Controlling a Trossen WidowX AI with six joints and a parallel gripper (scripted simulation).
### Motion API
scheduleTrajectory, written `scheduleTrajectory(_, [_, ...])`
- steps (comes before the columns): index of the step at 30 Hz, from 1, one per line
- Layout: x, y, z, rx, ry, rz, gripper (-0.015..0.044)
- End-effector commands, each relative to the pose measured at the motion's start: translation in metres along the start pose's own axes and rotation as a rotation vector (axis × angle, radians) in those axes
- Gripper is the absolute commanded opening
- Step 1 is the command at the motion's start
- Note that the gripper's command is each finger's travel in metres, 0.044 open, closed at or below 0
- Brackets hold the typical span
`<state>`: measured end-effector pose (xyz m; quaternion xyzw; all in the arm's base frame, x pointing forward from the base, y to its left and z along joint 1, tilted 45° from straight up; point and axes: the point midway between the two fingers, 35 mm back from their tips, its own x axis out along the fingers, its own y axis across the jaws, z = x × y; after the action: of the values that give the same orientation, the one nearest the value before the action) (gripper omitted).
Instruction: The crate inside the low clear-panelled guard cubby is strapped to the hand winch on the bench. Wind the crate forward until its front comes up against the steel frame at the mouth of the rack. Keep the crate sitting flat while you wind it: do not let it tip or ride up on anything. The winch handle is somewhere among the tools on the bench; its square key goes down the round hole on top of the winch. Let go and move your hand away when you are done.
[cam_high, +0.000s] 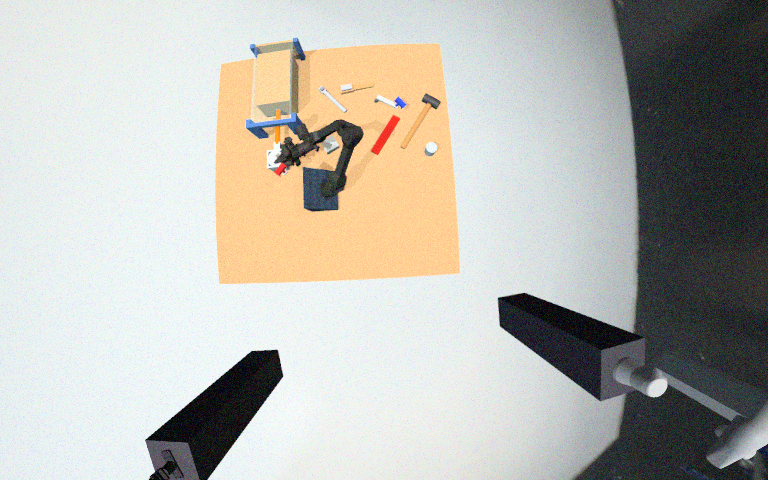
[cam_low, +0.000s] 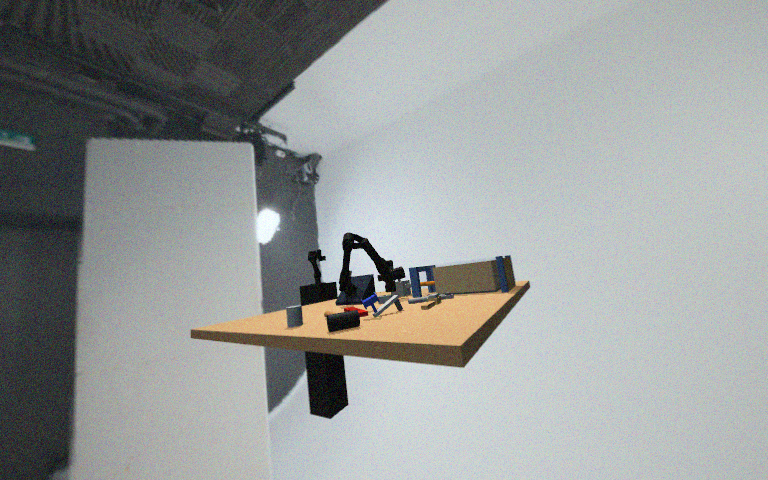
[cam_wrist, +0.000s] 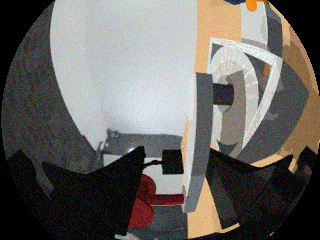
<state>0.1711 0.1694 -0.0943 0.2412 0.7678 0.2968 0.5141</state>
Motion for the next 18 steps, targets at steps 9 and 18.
scheduleTrajectory(9, [0.0000, -0.0074, 0.0032, 0.000, 0.000, 0.000, 0.0240])
scheduleTrajectory(18, [0.0000, -0.0074, 0.0032, 0.000, 0.000, 0.000, 0.0240])
